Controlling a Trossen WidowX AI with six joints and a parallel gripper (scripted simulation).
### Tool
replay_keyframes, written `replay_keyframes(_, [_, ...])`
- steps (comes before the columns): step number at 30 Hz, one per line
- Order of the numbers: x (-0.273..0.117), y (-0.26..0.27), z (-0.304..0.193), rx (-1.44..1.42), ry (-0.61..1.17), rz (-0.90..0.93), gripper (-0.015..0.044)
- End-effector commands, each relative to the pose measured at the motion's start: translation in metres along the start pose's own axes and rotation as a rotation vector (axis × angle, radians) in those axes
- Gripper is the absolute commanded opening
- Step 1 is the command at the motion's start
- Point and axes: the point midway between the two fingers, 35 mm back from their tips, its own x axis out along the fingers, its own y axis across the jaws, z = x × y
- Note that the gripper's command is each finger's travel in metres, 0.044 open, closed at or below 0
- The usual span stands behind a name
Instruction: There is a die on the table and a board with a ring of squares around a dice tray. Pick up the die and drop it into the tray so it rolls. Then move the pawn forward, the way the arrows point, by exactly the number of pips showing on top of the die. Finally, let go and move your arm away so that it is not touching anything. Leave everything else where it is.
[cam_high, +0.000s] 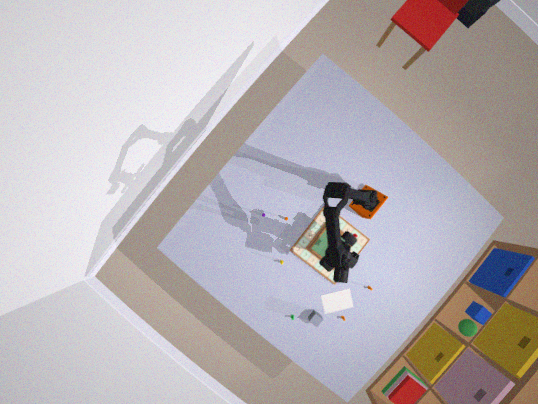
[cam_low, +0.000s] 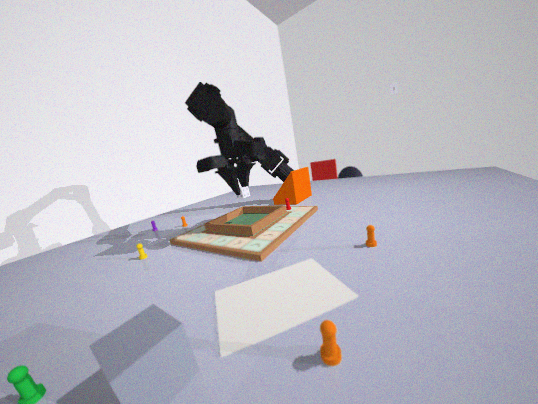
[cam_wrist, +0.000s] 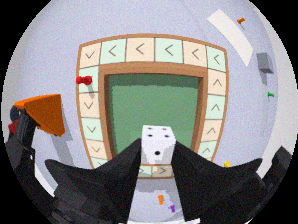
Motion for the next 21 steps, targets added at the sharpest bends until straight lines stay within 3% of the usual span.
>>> replay_keyframes(1, [0.0062,0.0053,-0.0003,-0.007,-0.092,0.048,0.0])
replay_keyframes(11, [0.0128,0.0103,0.002,-0.009,-0.415,0.102,0.0])
replay_keyframes(21, [0.0128,0.0089,0.002,-0.013,-0.732,0.028,0.0])
